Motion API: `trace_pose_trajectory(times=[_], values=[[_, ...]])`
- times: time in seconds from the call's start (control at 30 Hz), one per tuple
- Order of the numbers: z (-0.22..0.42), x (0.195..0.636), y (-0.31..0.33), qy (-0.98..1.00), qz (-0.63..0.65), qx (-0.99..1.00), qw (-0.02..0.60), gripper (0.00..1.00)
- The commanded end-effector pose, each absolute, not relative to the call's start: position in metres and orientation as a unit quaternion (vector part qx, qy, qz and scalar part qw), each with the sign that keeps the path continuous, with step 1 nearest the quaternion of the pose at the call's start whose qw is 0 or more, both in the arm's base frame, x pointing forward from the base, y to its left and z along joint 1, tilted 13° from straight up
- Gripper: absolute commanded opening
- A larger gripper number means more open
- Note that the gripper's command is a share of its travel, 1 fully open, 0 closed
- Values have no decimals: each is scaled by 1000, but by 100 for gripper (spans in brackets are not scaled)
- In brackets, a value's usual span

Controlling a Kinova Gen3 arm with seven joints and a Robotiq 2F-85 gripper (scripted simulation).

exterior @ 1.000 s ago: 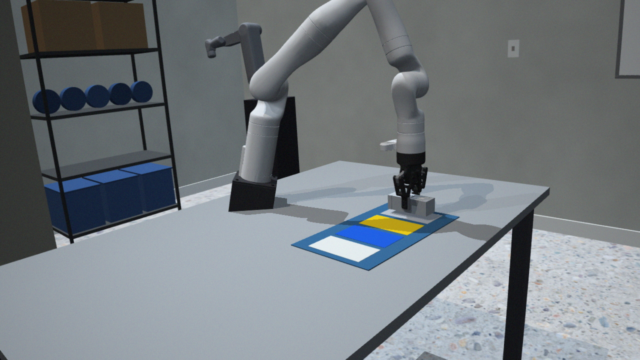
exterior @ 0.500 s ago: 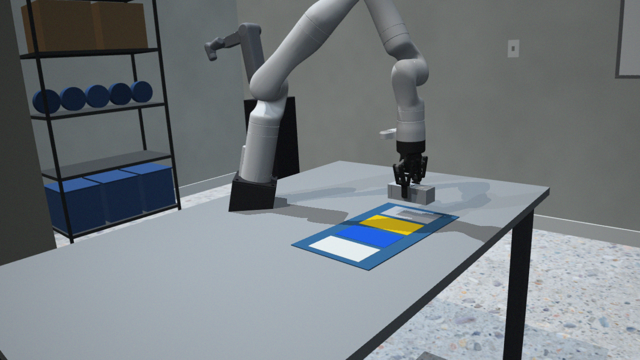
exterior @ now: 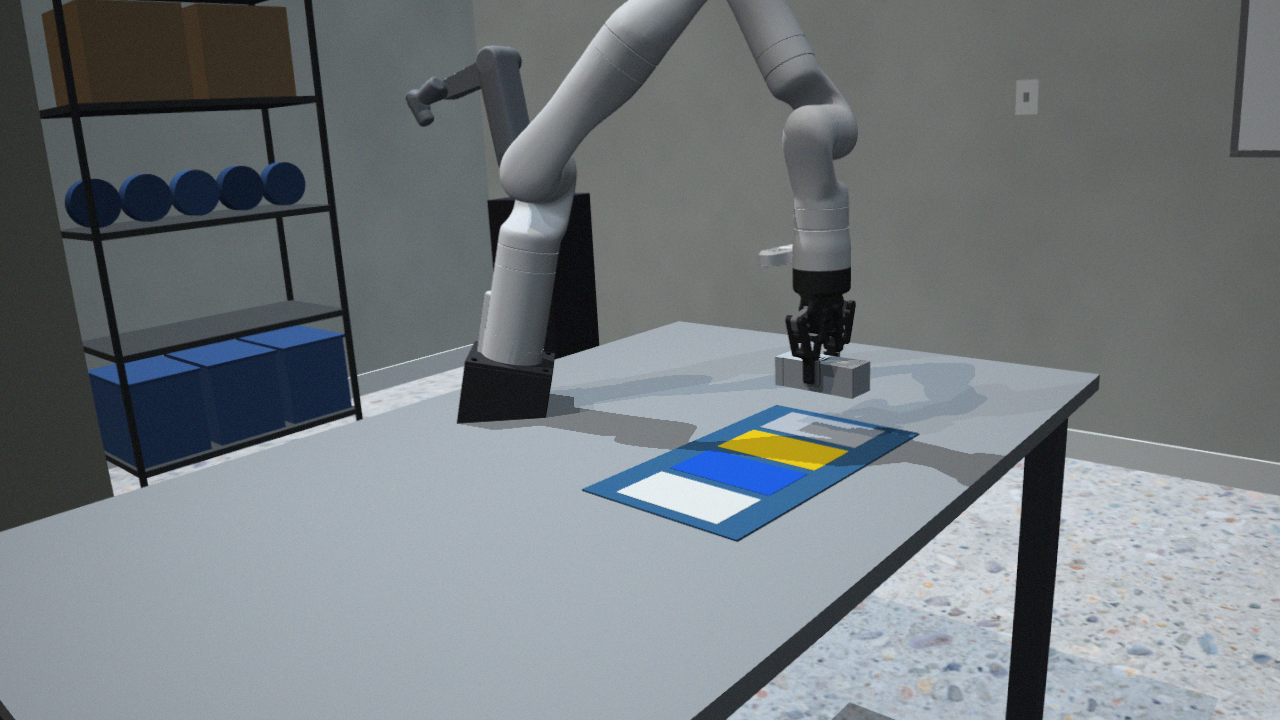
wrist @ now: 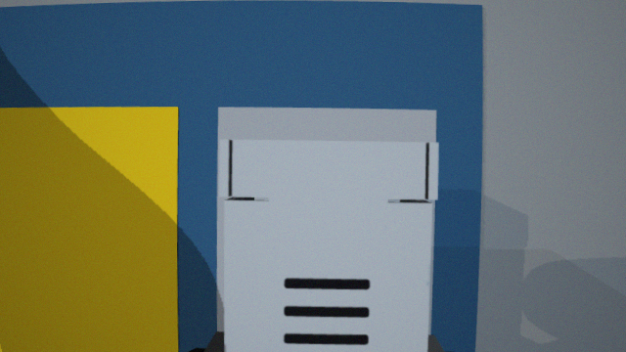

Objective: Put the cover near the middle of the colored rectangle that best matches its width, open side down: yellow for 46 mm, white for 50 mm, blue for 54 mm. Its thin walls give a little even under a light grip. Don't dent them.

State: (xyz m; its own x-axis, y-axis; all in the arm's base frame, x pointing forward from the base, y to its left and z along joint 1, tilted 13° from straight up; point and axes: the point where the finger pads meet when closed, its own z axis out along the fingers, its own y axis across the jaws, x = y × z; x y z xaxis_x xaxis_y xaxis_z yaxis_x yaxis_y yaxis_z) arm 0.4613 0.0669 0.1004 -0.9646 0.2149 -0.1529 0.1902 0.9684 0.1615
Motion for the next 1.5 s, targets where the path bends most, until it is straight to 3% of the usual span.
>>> trace_pose_trajectory(times=[0.0,0.73,1.47], values=[[101,462,67,988,73,103,86,0],[100,461,62,988,73,103,86,0],[71,449,-11,988,73,103,86,0]])
